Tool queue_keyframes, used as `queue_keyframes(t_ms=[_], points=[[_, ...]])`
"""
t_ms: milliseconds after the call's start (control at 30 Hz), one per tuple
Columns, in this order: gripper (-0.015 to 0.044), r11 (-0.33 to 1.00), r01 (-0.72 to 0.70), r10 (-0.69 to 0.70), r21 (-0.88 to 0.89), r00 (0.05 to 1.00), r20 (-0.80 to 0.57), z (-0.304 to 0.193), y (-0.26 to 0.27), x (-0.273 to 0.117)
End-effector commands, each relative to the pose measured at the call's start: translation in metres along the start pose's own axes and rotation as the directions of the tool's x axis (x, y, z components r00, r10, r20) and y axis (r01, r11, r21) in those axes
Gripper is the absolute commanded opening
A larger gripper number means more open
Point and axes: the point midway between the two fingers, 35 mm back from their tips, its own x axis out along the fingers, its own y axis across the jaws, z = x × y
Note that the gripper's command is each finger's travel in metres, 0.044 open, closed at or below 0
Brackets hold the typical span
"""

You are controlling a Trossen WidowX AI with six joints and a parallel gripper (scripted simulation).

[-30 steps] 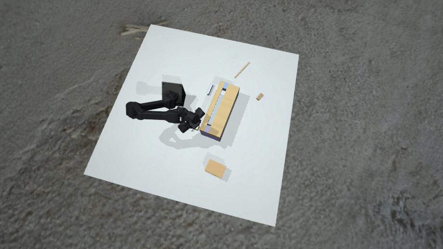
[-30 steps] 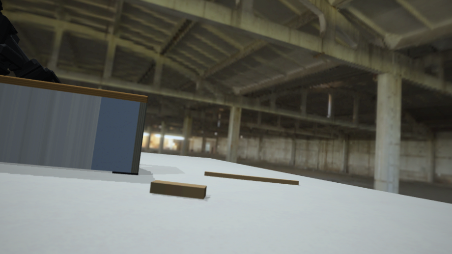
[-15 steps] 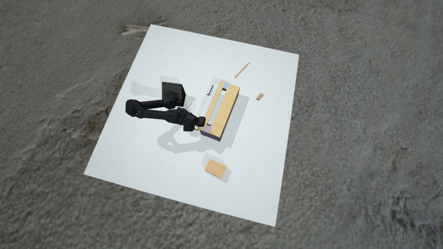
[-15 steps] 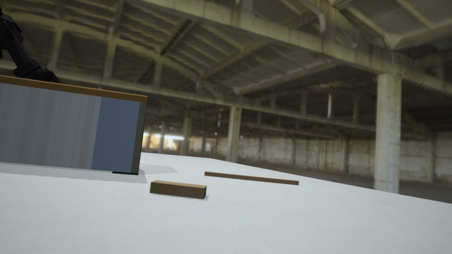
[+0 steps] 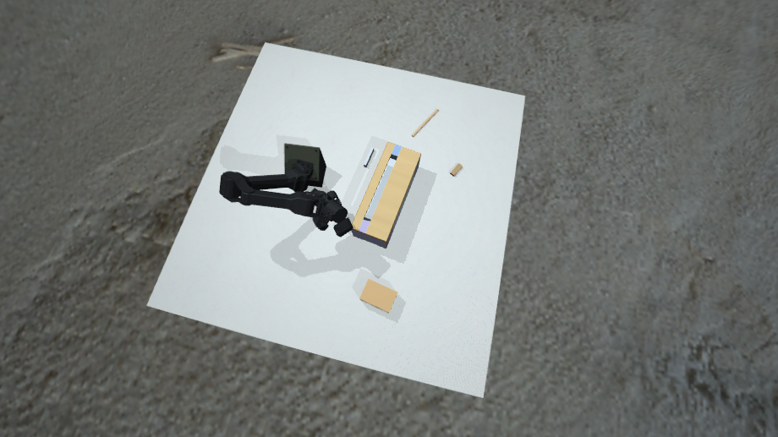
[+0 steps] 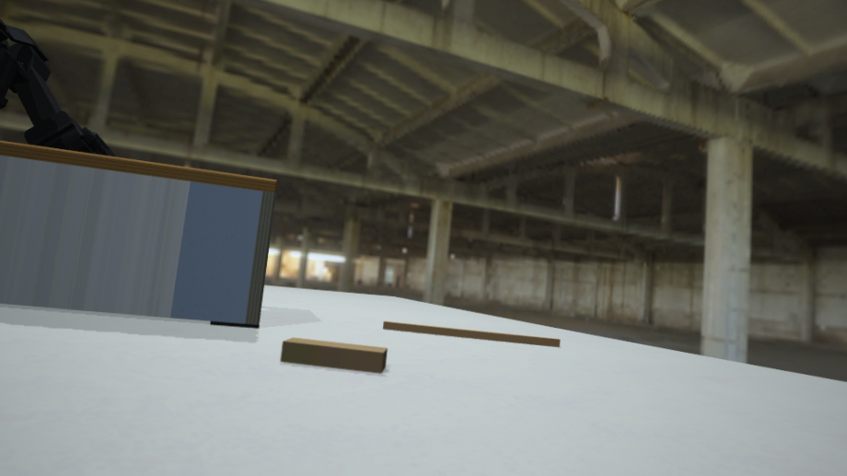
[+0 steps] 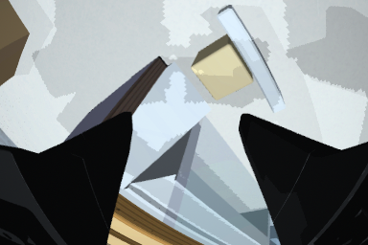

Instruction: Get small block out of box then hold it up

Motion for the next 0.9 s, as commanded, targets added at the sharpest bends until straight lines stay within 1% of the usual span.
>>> queue_keyframes(t_ms=[0,667,867], points=[[0.0285,0.642,0.002,0.021,0.767,1.000,-0.020,0.0011,-0.0050,0.0089],[0.0285,0.641,0.002,0.021,0.767,1.000,-0.020,0.0011,-0.0051,0.0092],[0.0285,0.640,0.005,0.017,0.769,1.000,-0.021,0.0016,-0.0072,0.0176]])
